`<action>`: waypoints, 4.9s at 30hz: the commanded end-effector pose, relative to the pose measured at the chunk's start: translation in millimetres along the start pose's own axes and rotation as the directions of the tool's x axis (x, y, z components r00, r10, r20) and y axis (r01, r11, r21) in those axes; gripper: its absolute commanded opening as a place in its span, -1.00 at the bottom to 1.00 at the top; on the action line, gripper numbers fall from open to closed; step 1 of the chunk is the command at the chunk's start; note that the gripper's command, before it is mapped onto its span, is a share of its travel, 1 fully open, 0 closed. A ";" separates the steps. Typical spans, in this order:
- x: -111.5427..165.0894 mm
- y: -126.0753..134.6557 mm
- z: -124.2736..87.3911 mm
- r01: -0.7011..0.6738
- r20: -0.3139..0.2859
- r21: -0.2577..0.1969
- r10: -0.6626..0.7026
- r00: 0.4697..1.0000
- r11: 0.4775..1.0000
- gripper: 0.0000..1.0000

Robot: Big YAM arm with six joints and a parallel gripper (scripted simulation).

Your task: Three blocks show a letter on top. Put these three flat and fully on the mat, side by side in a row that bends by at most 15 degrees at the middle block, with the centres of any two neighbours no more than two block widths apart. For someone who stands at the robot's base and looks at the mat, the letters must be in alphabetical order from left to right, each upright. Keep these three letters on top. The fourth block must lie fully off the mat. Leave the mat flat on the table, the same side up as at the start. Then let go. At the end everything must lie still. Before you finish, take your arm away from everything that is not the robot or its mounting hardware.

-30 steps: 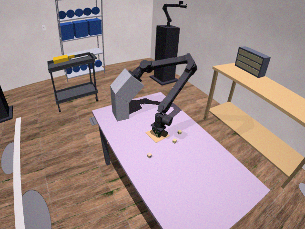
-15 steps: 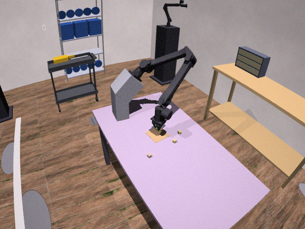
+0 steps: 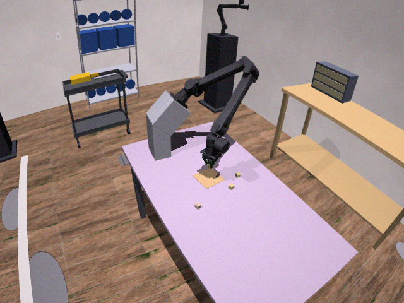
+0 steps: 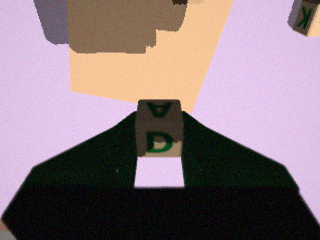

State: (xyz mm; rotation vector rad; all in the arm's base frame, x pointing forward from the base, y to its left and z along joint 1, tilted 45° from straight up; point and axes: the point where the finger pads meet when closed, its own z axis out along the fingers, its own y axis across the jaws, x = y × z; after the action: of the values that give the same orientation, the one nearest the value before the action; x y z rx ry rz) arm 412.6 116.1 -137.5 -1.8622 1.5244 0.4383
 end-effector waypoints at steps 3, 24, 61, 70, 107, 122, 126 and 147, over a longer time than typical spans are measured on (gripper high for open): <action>-0.2 5.7 5.0 -0.008 0.007 -0.021 0.008 1.000 1.000 -0.58; -37.2 -5.6 -2.1 -0.701 0.007 0.000 0.701 0.713 0.713 -0.58; -67.0 -7.7 -2.7 -0.973 0.016 -0.007 0.973 -0.231 -0.231 -0.58; -60.2 0.6 17.4 -0.968 -0.004 0.000 0.968 -0.249 -0.249 -0.58; -59.5 7.0 99.5 -0.967 -0.007 0.000 0.967 -0.257 -0.257 -0.58; -59.3 6.9 99.4 -0.967 -0.007 0.000 0.967 -0.257 -0.257 -0.58; -56.6 6.4 97.9 -0.967 -0.003 0.001 0.967 -0.256 -0.256 -0.58; -47.6 5.4 93.0 -0.965 0.008 0.003 0.965 -0.261 -0.261 -0.58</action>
State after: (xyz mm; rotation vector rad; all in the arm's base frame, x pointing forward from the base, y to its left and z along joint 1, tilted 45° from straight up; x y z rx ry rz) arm 409.4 225.1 -167.9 0.0720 2.7763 1.1202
